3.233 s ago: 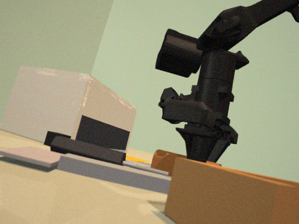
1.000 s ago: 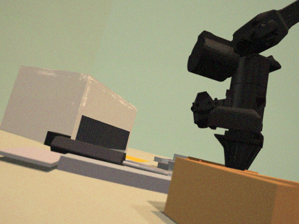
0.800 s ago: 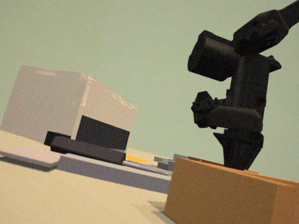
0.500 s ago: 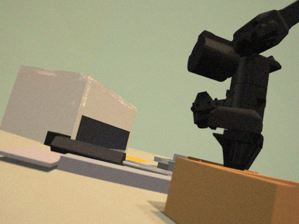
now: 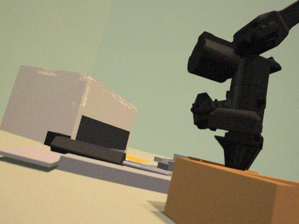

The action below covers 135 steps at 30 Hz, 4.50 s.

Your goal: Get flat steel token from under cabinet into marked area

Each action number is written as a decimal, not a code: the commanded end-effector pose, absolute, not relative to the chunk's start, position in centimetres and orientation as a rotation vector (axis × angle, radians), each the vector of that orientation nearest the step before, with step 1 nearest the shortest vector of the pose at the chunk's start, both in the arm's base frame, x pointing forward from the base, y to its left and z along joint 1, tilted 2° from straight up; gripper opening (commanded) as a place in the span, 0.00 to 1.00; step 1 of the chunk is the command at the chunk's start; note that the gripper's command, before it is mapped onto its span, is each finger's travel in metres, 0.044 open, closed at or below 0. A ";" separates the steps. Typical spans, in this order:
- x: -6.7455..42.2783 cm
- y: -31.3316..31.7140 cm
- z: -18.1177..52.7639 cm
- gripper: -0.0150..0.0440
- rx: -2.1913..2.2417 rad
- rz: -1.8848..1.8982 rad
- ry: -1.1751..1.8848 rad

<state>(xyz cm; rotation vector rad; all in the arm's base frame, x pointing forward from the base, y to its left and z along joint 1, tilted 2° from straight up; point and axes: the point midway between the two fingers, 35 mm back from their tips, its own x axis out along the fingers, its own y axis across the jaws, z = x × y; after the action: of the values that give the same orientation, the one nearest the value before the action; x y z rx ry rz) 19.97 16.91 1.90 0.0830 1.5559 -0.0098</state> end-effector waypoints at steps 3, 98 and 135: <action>20.0 17.0 1.9 0.43 0.085 -0.007 1.555; 31.8 16.1 2.3 0.25 0.070 -0.001 1.546; 35.8 15.8 2.5 0.25 0.070 -0.001 1.542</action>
<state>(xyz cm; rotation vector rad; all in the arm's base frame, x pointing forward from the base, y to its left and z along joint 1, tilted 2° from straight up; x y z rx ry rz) 35.29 15.83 2.42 0.0711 1.5444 -0.0059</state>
